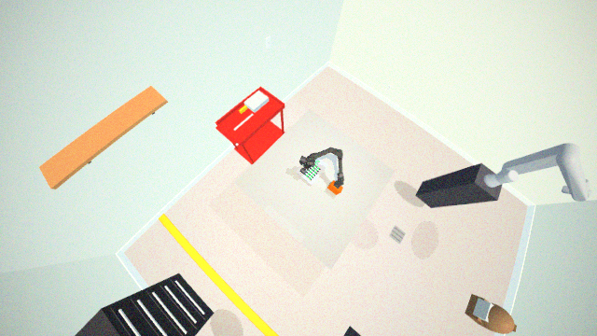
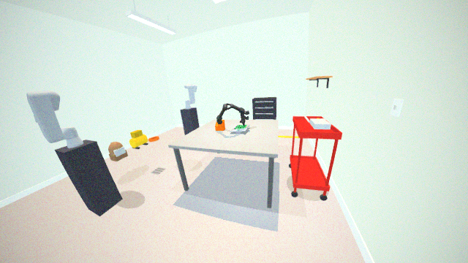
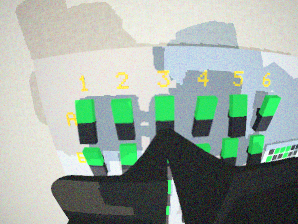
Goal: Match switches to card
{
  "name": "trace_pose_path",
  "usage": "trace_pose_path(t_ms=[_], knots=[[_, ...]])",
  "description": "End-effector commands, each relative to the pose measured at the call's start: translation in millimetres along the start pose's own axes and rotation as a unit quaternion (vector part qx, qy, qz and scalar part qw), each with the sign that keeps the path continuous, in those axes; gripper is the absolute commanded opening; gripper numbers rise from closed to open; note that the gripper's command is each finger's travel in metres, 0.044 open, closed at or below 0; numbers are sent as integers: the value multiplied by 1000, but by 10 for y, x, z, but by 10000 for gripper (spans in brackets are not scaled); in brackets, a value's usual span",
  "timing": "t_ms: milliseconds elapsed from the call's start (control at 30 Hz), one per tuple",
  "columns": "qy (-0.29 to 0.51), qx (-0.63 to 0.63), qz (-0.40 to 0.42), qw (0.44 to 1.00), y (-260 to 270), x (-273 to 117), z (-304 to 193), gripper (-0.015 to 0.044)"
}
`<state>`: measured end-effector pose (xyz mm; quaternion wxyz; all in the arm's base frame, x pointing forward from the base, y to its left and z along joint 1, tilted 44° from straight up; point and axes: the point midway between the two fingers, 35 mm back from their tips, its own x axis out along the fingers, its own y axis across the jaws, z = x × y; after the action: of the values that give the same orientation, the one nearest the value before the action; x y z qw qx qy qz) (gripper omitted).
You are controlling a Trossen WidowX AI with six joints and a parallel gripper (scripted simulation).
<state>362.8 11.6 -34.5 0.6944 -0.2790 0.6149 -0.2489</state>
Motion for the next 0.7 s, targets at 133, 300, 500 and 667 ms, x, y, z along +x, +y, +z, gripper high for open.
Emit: trace_pose_path(t_ms=[133, 300, 500, 667], knots=[[-2, -1, -1, 1000, -2, 14, 7, 0], [-2, -1, -1, 1000, -2, 21, 6, 0], [0, 1, 0, 1000, 1, -4, 7, 0], [11, -1, 0, 1000, 5, -594, 32, 0]])
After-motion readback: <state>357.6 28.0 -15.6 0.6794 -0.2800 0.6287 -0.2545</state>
